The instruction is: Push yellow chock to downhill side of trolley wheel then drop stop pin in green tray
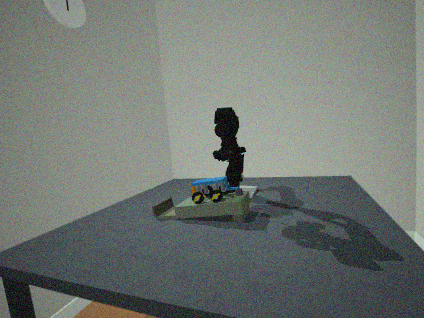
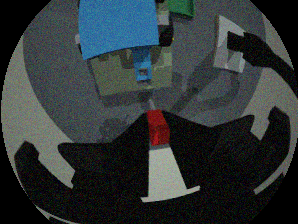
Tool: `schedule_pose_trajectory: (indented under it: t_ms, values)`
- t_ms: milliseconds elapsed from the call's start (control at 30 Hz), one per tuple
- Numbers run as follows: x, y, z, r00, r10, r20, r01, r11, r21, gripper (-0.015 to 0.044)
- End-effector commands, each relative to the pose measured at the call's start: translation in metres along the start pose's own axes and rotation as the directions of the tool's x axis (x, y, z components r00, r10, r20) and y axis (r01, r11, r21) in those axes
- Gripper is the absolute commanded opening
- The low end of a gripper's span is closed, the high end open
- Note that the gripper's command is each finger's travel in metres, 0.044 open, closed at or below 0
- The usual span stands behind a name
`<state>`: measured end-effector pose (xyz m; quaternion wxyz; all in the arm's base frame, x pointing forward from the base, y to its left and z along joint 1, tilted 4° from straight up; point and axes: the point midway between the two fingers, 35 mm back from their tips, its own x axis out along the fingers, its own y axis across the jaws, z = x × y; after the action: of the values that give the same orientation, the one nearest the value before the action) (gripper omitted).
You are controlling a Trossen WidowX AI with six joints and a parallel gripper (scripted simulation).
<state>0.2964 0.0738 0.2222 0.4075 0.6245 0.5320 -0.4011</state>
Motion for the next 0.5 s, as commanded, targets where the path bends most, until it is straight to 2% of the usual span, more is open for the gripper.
schedule_pose_trajectory:
  t_ms: [0, 467]
  values:
    - [0.000, -0.012, 0.000, 1.000, 0.000, 0.004, 0.000, 1.000, 0.003, 0.0000]
    - [0.002, -0.061, 0.000, 1.000, -0.003, 0.003, 0.003, 1.000, 0.004, 0.0000]
